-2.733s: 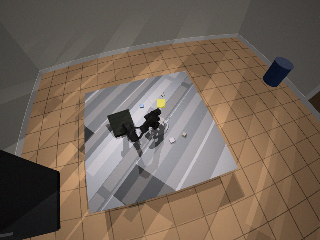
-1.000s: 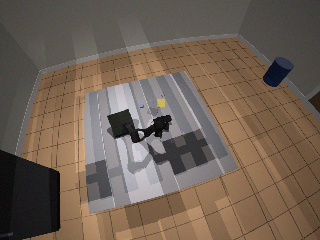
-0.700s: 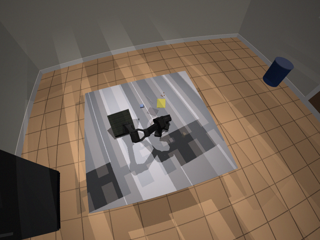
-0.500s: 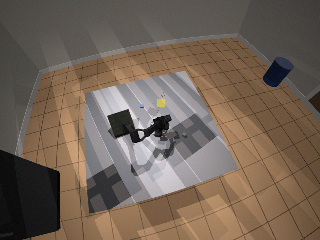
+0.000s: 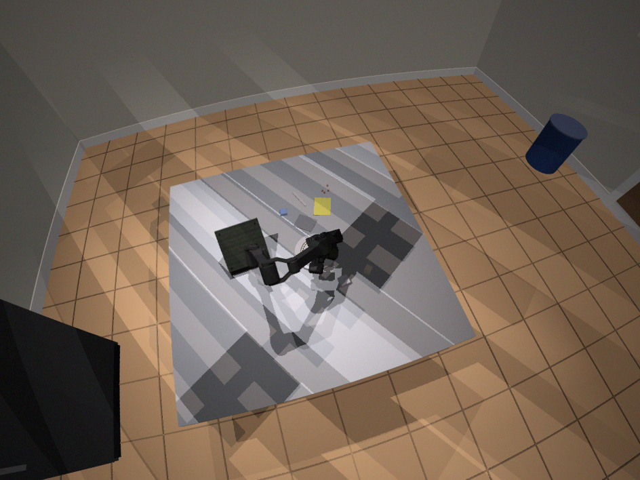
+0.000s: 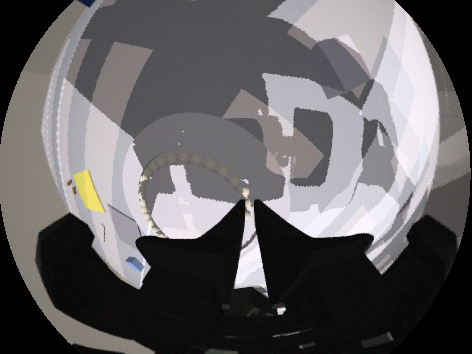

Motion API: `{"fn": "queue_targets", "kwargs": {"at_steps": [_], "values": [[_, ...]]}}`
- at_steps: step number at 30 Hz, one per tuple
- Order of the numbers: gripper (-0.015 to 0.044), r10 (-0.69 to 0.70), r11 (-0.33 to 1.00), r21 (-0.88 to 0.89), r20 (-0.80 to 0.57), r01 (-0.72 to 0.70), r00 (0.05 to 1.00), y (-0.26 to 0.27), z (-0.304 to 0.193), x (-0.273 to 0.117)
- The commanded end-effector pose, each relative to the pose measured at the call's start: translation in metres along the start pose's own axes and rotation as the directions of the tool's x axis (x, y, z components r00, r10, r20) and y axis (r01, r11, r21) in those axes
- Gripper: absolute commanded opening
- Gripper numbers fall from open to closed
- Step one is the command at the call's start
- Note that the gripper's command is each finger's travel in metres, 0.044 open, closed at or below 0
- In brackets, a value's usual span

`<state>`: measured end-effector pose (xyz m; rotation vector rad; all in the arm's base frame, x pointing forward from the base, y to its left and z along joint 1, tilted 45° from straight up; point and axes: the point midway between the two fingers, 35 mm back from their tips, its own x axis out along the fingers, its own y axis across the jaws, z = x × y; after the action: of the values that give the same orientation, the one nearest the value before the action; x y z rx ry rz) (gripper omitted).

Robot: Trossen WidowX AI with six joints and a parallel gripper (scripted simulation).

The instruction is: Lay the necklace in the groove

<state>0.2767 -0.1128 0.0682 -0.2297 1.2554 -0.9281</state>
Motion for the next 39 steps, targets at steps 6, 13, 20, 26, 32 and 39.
{"fn": "queue_targets", "kwargs": {"at_steps": [6, 13, 20, 26, 32, 39], "values": [[0.0000, 0.002, 1.000, 0.001, 0.000, -0.002, 1.000, 0.0002, 0.0001, -0.0004], [0.0000, 0.002, 1.000, 0.001, 0.000, -0.002, 1.000, 0.0002, 0.0001, -0.0004], [0.0000, 0.001, 1.000, -0.001, 0.000, -0.001, 1.000, 0.0004, 0.0000, -0.0022], [0.0000, -0.003, 1.000, -0.008, 0.002, 0.003, 1.000, 0.0007, -0.0002, -0.0085], [0.0000, -0.003, 1.000, -0.008, 0.002, 0.003, 1.000, -0.0013, 0.0007, -0.0085], [0.0000, -0.003, 1.000, -0.008, 0.002, 0.003, 1.000, -0.0013, 0.0008, -0.0001]]}}
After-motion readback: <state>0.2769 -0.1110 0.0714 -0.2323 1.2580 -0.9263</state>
